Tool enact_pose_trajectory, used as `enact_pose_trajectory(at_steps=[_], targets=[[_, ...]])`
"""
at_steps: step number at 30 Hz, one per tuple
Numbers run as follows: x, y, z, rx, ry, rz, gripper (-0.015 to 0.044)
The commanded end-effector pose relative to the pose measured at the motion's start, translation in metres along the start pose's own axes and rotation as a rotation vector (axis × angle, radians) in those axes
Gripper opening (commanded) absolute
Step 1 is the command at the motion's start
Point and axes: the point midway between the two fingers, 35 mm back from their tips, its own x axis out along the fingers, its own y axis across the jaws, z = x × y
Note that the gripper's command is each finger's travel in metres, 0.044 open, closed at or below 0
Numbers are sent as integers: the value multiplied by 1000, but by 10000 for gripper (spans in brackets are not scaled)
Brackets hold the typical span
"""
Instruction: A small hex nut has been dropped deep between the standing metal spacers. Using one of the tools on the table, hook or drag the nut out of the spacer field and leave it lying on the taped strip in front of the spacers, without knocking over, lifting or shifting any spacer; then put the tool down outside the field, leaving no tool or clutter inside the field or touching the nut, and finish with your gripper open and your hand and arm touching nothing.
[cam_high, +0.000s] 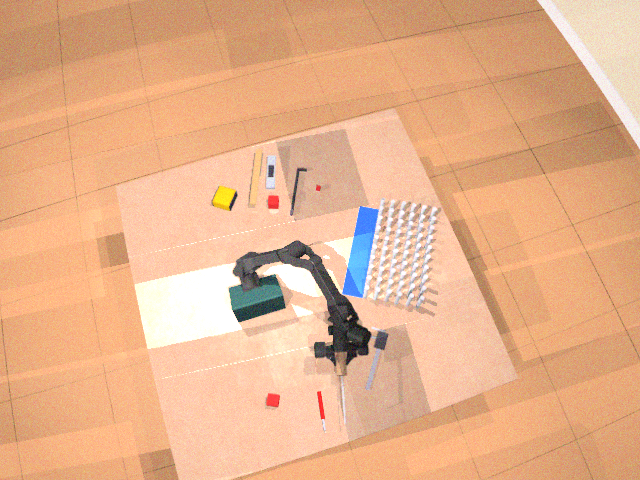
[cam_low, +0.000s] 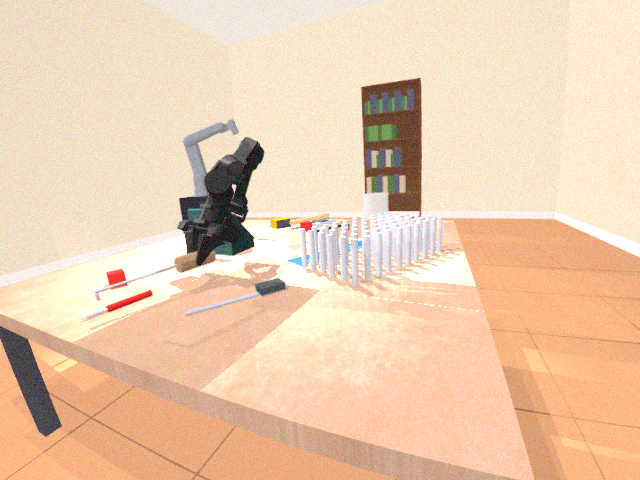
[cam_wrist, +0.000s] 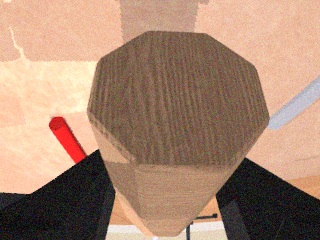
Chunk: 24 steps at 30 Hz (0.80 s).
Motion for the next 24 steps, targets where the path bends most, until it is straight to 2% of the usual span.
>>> enact_pose_trajectory(at_steps=[1,10,20,24], targets=[[-35,-3,-23,0,24,-13,0],[-89,8,-53,-1,26,-9,0],[-94,8,-55,-3,26,-10,0],[-112,2,-44,-39,28,-37,0]])
